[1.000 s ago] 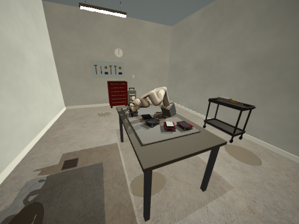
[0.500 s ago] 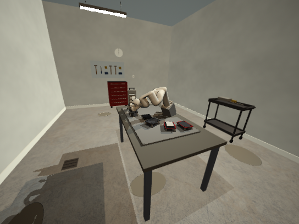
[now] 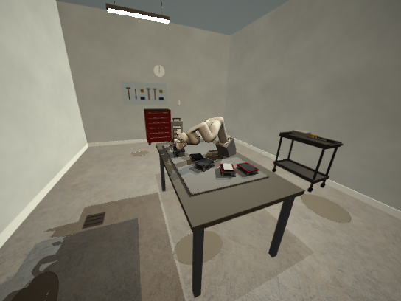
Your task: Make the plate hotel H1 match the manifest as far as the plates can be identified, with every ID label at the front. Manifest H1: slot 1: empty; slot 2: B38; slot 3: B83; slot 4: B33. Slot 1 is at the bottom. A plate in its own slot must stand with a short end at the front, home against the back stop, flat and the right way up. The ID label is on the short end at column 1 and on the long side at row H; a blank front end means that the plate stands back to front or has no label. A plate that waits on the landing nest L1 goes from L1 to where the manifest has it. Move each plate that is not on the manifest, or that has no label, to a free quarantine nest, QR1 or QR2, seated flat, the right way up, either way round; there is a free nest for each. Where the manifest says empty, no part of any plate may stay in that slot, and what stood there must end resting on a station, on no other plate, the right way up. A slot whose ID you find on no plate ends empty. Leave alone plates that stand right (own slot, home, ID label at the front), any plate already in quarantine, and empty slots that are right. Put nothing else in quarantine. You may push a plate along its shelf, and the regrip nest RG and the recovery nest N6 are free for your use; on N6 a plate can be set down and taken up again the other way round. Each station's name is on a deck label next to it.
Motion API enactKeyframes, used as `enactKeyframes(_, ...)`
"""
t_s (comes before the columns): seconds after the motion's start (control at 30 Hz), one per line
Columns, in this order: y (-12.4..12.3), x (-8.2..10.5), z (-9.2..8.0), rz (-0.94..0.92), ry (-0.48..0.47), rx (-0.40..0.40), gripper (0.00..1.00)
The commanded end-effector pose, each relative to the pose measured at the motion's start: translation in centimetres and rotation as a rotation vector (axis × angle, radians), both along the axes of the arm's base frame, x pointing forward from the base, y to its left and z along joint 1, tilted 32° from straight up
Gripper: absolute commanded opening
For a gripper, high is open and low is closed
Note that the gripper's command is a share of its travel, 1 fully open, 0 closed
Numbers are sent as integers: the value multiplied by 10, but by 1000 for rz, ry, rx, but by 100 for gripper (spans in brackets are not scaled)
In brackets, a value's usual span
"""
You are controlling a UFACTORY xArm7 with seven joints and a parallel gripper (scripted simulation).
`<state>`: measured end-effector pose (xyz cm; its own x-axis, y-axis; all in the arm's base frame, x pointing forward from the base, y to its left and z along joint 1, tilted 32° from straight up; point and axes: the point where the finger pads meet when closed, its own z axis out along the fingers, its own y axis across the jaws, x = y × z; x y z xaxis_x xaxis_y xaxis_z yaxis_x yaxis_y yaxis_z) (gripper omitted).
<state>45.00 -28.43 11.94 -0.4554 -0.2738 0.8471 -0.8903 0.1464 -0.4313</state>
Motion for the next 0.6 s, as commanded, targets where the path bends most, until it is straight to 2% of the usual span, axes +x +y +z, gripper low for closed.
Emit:
enactKeyframes(0.0, -1, -1, 2, -3, -3, -1, 100)
enactKeyframes(0.17, -1, -1, 2, -3, -2, -1, 100)
enactKeyframes(0.2, 0, -1, 2, -3, -3, -1, 0)
enactKeyframes(0.57, 0, -1, 2, -3, -2, -1, 0)
